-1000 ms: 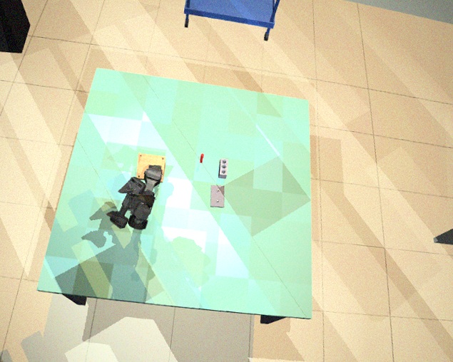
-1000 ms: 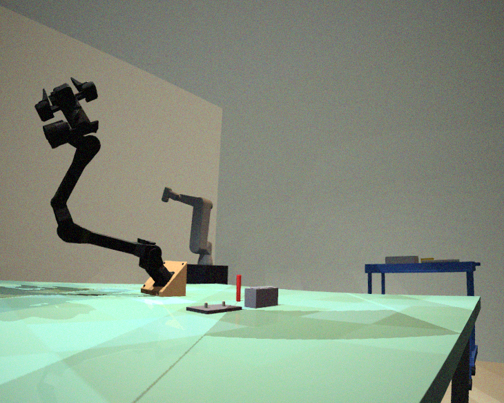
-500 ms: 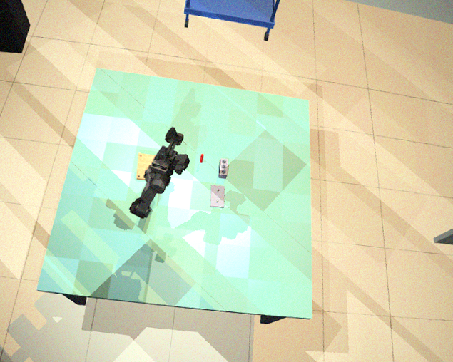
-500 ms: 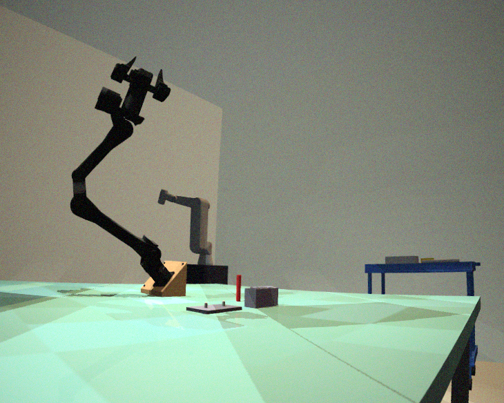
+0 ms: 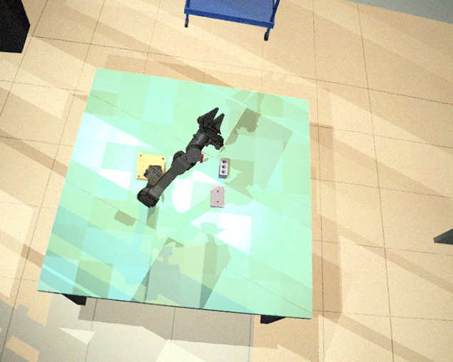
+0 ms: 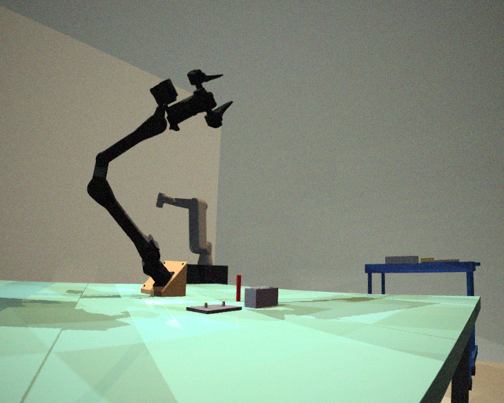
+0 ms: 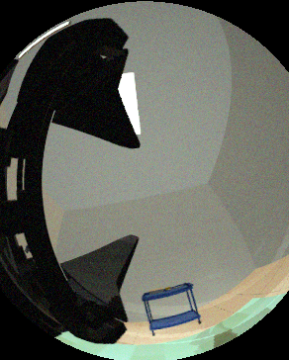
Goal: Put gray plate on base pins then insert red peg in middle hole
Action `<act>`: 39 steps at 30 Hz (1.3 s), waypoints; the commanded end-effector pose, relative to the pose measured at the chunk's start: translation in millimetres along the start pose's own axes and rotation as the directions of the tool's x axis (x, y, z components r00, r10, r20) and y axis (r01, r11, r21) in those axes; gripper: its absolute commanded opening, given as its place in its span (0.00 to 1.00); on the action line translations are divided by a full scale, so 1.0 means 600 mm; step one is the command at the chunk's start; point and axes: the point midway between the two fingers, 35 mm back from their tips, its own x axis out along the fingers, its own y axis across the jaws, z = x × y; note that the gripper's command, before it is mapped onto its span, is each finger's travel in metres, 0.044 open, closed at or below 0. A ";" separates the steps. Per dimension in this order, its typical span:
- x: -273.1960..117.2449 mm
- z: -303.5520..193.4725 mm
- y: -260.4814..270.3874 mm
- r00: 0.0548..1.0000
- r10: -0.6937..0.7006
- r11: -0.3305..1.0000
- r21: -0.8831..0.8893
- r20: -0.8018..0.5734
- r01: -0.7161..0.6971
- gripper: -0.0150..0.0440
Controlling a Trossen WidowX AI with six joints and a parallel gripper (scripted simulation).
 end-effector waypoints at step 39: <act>-0.283 0.495 -0.582 -0.582 -0.654 0.220 0.857 0.484 0.466 1.00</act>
